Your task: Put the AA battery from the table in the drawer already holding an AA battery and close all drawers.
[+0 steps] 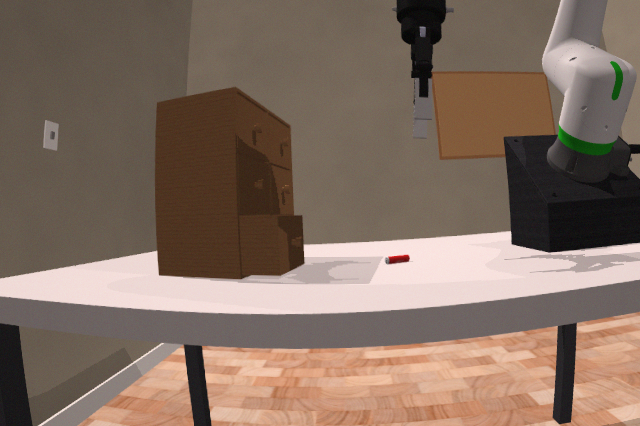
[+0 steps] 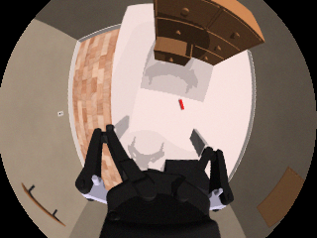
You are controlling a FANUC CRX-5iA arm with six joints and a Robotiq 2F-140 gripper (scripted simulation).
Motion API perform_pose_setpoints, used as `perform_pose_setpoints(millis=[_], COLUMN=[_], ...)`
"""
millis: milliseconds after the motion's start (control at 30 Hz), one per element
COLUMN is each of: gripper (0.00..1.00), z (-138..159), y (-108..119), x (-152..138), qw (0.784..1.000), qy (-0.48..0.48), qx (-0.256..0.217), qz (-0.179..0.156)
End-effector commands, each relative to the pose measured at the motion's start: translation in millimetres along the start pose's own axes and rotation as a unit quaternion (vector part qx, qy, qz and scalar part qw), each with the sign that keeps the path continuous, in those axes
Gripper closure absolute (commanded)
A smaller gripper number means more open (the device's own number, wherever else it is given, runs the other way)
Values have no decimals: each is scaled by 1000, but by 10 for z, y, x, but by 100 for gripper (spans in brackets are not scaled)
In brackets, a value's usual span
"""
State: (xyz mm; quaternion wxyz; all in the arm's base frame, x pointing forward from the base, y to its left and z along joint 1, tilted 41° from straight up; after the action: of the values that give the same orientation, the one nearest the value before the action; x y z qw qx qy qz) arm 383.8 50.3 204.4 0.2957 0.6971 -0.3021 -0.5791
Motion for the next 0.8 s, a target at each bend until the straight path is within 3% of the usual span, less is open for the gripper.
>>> perform_pose_setpoints(millis=[0,300,367,767], gripper=[0,0,0,0], z=[-42,-145,-145,-269], y=[-159,-591,-591,-1078], x=[16,38,38,67], qw=[998,978,978,937], qy=[-1,-1,-1,-1], qx=[60,203,203,342], qz=[13,43,43,73])
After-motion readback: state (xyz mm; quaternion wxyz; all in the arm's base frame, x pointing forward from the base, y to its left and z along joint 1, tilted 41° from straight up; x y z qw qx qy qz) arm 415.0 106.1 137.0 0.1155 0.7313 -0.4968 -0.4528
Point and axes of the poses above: the point where the finger pads meet when closed, its own y axis back along the fingers, its own x axis across the jaws, z = x × y, the point moved 7 cm from there along y, back along the fingers, and after that the axes turned 12 degrees about y, right-handed, at the moved point
